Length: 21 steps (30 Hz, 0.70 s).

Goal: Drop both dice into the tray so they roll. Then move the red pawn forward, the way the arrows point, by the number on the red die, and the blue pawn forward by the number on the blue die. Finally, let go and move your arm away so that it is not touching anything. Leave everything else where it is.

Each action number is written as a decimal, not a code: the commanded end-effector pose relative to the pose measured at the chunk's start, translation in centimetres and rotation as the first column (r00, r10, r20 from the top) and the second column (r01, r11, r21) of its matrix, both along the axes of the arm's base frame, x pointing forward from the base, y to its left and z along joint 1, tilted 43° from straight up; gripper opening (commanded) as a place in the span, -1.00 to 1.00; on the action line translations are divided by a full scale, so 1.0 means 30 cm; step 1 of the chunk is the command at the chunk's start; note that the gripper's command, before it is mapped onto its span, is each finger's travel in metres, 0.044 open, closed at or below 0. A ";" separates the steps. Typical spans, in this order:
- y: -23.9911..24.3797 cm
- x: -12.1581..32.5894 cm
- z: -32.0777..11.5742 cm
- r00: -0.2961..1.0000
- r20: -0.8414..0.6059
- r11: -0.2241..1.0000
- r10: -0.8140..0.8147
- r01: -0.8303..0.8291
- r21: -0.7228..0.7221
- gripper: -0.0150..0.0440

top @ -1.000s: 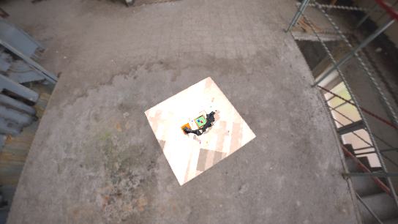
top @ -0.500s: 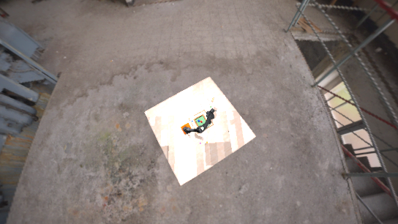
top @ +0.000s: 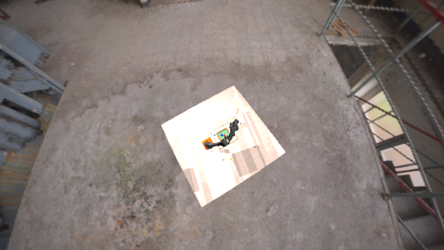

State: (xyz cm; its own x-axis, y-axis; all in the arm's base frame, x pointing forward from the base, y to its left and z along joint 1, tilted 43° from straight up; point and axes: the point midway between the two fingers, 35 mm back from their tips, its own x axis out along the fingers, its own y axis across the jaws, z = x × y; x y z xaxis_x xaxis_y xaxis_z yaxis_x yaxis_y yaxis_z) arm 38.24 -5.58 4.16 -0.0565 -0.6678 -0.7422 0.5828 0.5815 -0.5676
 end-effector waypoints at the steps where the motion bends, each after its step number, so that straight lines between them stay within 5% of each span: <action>1: -0.028 -0.005 -0.045 1.000 -0.013 1.000 0.001 -0.001 0.000 -0.49; 21: -0.099 -0.013 -0.122 1.000 -0.013 1.000 0.001 -0.001 -0.002 -0.49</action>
State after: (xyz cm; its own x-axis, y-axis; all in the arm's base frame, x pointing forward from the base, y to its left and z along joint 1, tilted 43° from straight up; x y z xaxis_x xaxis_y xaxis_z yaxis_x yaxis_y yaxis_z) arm 37.97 -8.18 1.12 -0.0608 -0.6661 -0.7434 0.5829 0.5809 -0.5681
